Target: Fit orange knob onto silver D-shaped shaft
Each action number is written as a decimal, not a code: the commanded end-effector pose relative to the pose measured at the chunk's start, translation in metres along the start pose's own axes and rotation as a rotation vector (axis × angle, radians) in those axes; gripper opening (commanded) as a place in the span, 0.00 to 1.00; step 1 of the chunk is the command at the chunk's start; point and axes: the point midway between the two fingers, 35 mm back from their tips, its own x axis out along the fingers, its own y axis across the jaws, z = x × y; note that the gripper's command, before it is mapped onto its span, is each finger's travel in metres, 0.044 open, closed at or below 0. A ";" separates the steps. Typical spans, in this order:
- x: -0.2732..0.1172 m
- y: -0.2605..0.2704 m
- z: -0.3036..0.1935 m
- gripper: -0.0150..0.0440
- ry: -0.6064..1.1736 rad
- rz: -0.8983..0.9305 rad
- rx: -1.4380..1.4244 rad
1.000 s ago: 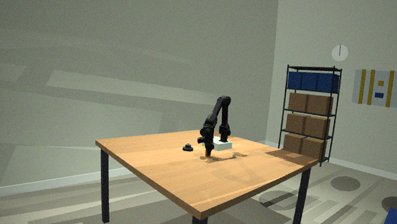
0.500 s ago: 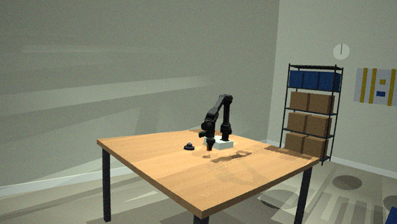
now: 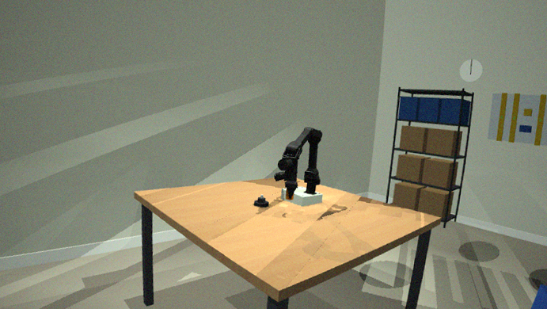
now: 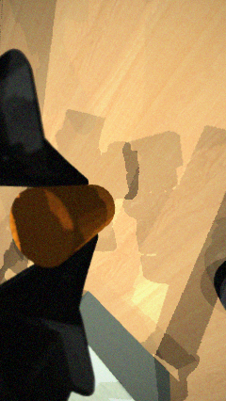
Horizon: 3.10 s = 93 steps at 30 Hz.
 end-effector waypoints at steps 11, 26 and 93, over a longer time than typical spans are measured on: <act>-0.048 0.000 0.000 0.25 -0.011 0.008 -0.006; -0.051 -0.010 0.016 0.25 -0.006 0.007 0.067; 0.007 -0.132 0.150 0.25 -0.024 -0.004 -0.001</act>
